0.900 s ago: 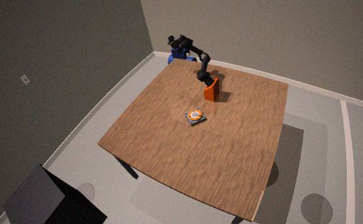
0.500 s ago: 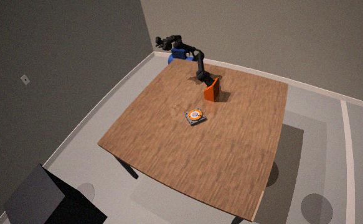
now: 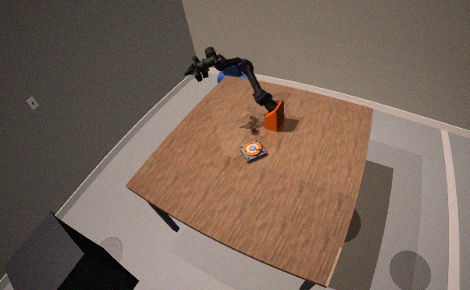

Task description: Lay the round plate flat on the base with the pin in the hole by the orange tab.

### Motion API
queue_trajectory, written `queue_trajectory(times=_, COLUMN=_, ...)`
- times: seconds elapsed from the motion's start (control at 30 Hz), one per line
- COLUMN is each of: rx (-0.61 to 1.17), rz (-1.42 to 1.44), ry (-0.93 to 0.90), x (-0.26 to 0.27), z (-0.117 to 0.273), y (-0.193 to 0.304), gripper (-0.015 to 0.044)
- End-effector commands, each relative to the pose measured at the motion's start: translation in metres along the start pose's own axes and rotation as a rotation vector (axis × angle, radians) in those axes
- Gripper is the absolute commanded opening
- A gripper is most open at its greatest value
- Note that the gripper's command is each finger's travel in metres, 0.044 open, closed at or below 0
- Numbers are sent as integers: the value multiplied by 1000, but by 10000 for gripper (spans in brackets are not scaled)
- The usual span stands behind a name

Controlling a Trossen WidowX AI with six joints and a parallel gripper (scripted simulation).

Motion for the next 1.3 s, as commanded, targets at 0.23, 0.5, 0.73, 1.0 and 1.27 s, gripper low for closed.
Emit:
queue_trajectory(times=0.23, rx=188, rz=898, ry=387, x=-165, z=8, y=12, gripper=0)
queue_trajectory(times=0.5, rx=406, rz=1539, ry=703, x=-279, z=41, y=-22, gripper=0)
queue_trajectory(times=0.73, rx=669, rz=2076, ry=1017, x=-352, z=85, y=-78, gripper=0)
queue_trajectory(times=1.0, rx=1126, rz=2659, ry=1509, x=-394, z=145, y=-166, gripper=0)
queue_trajectory(times=1.27, rx=1424, rz=2866, ry=1834, x=-396, z=171, y=-209, gripper=0)
Point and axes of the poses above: the point midway between the two fingers, 35 mm back from their tips, its own z axis back along the fingers, its own x axis across the jaws, y = z × x, the point moved 8 cm from there along z, back along the fingers, and after that the axes turned 4 degrees about z, right-handed, at the moved point
